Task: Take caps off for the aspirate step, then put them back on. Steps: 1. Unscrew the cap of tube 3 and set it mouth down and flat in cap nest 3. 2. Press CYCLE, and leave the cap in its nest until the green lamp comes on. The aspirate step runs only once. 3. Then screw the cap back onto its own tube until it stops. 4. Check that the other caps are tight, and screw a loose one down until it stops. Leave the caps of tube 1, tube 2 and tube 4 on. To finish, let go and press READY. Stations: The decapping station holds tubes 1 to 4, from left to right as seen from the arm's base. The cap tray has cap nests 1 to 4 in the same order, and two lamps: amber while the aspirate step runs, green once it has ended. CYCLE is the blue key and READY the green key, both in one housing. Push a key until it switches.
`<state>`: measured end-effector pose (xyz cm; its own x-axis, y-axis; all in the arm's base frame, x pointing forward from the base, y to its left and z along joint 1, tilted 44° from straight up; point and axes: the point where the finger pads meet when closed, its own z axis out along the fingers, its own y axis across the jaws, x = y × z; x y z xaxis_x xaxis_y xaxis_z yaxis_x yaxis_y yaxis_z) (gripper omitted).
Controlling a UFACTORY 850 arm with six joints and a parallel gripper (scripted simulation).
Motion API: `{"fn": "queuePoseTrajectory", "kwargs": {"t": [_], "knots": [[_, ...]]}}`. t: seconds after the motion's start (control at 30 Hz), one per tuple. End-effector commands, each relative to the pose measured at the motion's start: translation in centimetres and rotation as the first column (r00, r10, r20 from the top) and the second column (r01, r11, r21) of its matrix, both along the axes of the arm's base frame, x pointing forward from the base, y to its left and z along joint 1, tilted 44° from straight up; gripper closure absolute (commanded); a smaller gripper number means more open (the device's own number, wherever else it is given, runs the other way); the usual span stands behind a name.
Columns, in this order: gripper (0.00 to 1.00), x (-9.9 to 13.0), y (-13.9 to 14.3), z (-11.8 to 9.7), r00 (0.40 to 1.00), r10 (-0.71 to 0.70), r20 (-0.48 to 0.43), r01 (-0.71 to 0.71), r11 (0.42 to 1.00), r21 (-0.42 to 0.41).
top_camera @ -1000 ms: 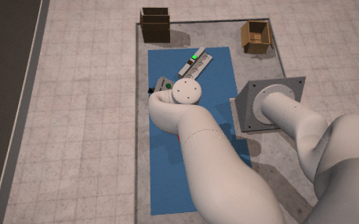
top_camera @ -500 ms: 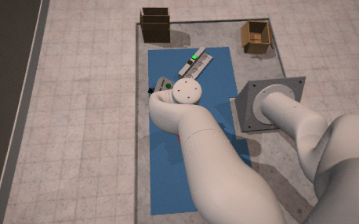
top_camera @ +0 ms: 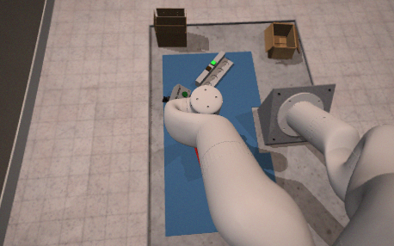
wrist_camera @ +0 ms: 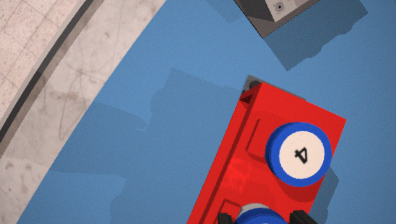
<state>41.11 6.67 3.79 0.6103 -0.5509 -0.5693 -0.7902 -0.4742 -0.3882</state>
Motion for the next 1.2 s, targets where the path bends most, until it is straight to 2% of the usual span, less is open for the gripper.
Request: {"fn": "queuePoseTrajectory", "kwargs": {"t": [0.0, 0.2, 0.43, 0.5, 0.8, 1.07, 1.1, 1.17], "knots": [[1.0, 0.08, -0.02, 0.03, 0.999, -0.025, -0.021, 0.025, 1.0, -0.002], [1.0, 0.07, 0.0, 0.0, 0.973, -0.169, -0.156, 0.167, 0.986, -0.026], [1.0, 0.08, 0.03, -0.02, 0.894, -0.331, -0.303, 0.323, 0.943, -0.078], [1.0, 0.08, 0.03, -0.02, 0.894, -0.331, -0.303, 0.323, 0.943, -0.078], [1.0, 0.07, 0.06, -0.05, 0.721, -0.514, -0.464, 0.493, 0.852, -0.177], [1.0, 0.07, 0.06, -0.05, 0.708, -0.524, -0.473, 0.502, 0.845, -0.185], [0.54, 0.07, 0.06, -0.05, 0.708, -0.524, -0.473, 0.502, 0.845, -0.185], [0.54, 0.07, 0.06, -0.06, 0.708, -0.524, -0.473, 0.502, 0.845, -0.185]]}}
